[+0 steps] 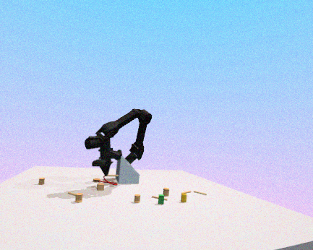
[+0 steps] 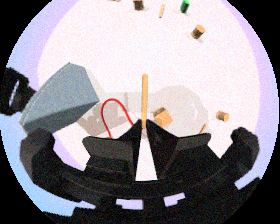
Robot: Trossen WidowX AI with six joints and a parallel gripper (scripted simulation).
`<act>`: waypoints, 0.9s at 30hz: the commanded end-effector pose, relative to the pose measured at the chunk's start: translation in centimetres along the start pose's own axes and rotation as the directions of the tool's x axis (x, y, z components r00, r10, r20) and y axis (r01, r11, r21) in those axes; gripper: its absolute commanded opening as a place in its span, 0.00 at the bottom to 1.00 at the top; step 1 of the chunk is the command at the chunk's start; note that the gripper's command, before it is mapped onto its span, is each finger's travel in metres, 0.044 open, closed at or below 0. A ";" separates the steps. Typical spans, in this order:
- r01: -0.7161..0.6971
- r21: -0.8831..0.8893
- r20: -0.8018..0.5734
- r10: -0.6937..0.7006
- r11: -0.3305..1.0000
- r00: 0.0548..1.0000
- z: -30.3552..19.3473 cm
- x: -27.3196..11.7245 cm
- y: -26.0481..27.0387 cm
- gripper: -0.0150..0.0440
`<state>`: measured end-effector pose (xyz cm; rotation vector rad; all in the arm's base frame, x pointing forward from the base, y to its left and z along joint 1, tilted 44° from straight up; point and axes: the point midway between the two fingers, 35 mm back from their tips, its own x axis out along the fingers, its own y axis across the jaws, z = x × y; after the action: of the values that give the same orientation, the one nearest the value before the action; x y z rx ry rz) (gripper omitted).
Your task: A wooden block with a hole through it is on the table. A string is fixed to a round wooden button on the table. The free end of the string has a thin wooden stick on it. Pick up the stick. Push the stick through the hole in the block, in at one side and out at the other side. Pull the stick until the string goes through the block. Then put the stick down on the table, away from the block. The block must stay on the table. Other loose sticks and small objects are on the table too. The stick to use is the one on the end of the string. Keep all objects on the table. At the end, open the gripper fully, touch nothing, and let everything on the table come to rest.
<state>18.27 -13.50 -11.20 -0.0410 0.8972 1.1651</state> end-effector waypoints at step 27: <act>0.000 -0.404 0.083 0.037 0.915 0.996 -3.8 0.1 2.0 0.25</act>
<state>14.92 -14.02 -12.70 -0.2760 0.6106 1.3285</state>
